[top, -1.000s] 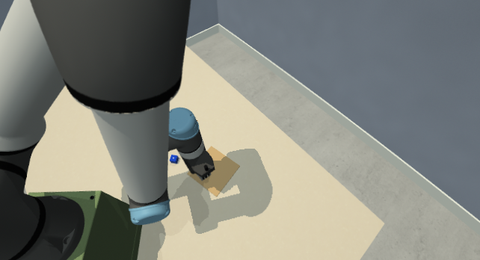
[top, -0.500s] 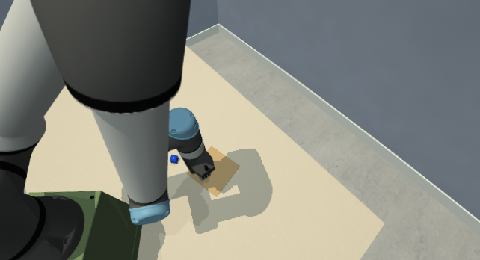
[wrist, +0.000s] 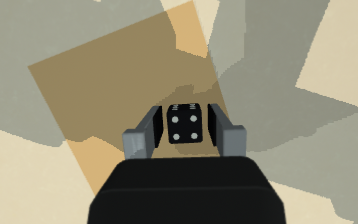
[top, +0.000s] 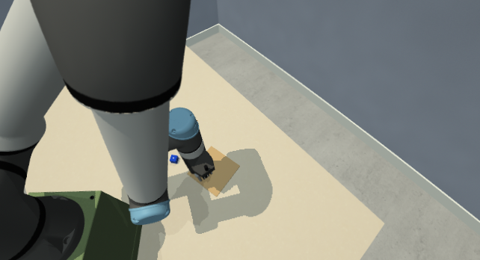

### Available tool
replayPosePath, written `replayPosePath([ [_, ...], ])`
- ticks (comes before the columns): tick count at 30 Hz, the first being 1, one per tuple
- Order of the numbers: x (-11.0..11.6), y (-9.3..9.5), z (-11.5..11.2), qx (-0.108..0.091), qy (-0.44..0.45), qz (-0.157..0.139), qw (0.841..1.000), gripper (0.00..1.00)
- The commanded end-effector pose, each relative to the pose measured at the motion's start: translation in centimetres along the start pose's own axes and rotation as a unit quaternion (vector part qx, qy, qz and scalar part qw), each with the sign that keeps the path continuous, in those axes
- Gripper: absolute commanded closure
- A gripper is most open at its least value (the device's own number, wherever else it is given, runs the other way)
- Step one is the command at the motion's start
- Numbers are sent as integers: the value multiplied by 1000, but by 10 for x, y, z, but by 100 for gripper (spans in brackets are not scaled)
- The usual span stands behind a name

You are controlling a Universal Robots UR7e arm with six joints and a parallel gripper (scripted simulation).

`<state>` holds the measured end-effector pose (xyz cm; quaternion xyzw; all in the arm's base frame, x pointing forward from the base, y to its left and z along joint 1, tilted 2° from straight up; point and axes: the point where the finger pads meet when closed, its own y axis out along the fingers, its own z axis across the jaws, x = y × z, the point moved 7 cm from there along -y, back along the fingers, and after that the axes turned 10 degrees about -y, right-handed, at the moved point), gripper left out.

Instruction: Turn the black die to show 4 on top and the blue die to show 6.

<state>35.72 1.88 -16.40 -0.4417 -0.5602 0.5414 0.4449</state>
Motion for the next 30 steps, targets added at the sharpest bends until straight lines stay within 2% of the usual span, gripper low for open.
replayPosePath([
  [1,0,0,0,-1,0,0,1000,21],
  [16,0,-4,0,-1,0,0,1000,21],
  [30,0,-38,0,-1,0,0,1000,21],
])
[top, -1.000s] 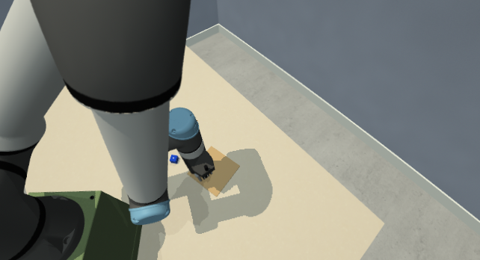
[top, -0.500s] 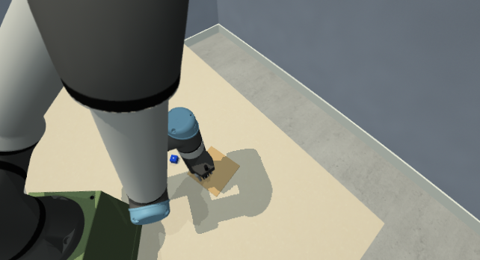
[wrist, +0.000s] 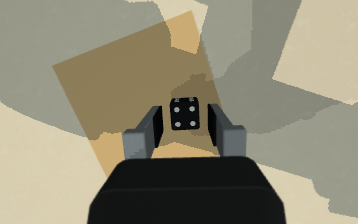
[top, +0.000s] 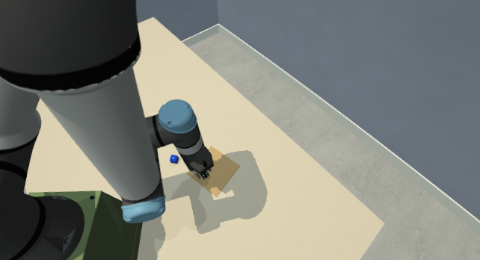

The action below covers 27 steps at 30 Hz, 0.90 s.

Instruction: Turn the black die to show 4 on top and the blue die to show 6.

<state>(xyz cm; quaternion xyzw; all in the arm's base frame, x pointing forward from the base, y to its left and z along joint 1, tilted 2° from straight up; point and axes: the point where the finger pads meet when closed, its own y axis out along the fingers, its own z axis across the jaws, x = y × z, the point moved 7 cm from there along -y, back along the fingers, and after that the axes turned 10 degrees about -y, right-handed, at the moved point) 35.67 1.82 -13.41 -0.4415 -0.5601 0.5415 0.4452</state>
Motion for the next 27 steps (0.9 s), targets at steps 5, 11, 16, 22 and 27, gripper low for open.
replayPosePath([
  [5,0,-23,0,-1,0,0,1000,21],
  [11,0,-42,0,-1,0,0,1000,21],
  [16,0,-53,0,-1,0,0,1000,21],
  [22,0,-58,0,-1,0,0,1000,21],
  [27,0,-60,0,-1,0,0,1000,21],
])
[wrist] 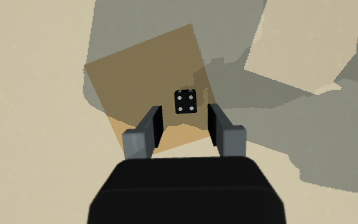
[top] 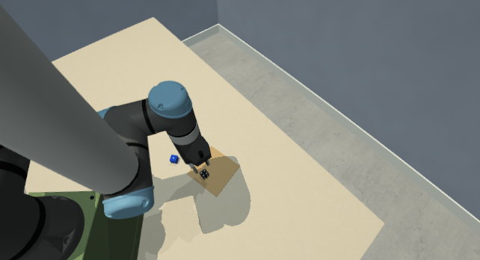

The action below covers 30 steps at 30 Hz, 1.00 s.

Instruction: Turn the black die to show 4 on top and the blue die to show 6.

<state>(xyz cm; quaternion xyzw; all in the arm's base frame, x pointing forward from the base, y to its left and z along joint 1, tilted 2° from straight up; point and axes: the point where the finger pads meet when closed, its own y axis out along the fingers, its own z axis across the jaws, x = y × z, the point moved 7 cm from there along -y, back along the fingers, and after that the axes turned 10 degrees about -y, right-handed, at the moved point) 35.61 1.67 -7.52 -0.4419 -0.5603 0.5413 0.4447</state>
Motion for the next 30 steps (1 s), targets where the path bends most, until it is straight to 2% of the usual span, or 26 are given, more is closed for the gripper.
replayPosePath([
  [1,0,-2,0,0,0,0,1000,21],
  [2,0,-2,0,0,0,0,1000,21],
  [3,0,-2,0,0,0,0,1000,0],
  [30,2,-1,0,0,7,0,1000,0],
])
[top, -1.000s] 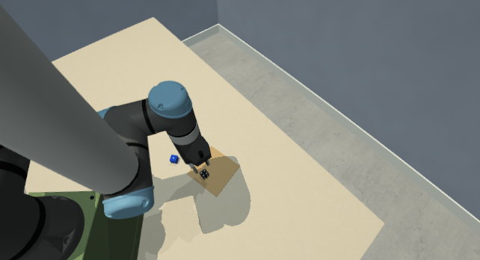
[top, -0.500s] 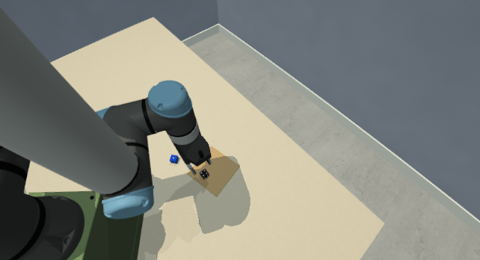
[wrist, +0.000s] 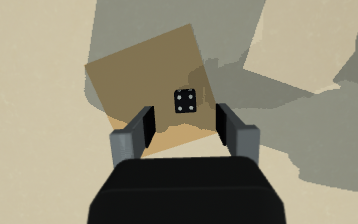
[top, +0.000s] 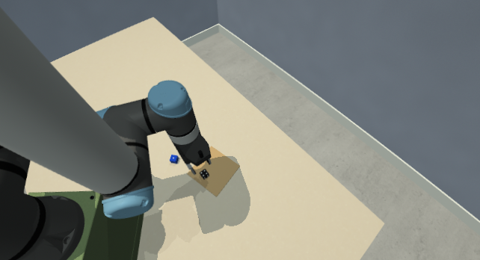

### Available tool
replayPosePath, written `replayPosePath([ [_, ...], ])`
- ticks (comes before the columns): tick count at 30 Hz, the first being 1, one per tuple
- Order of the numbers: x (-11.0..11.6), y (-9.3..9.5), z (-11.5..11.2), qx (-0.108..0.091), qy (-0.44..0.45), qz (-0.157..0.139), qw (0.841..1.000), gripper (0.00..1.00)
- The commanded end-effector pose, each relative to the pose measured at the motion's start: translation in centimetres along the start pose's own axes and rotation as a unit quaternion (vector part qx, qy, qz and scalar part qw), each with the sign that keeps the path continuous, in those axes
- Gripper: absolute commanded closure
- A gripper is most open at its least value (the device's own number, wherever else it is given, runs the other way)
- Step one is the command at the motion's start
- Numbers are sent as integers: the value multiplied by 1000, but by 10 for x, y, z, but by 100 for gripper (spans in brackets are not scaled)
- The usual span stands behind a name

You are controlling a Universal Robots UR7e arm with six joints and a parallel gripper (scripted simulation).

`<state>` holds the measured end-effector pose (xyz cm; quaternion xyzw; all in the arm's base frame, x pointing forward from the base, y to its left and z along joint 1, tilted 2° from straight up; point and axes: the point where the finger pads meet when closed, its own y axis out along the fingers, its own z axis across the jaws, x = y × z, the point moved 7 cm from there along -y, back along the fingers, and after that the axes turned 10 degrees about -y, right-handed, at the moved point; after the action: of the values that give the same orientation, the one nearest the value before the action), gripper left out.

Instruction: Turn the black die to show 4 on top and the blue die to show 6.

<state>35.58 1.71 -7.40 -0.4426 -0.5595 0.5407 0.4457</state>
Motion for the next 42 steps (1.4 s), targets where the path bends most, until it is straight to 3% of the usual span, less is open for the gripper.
replayPosePath([
  [1,3,0,0,-1,9,0,1000,0],
  [15,41,4,9,0,128,0,992,0],
  [27,99,9,28,-1,306,0,952,0],
  [42,127,11,39,-1,387,0,922,0],
])
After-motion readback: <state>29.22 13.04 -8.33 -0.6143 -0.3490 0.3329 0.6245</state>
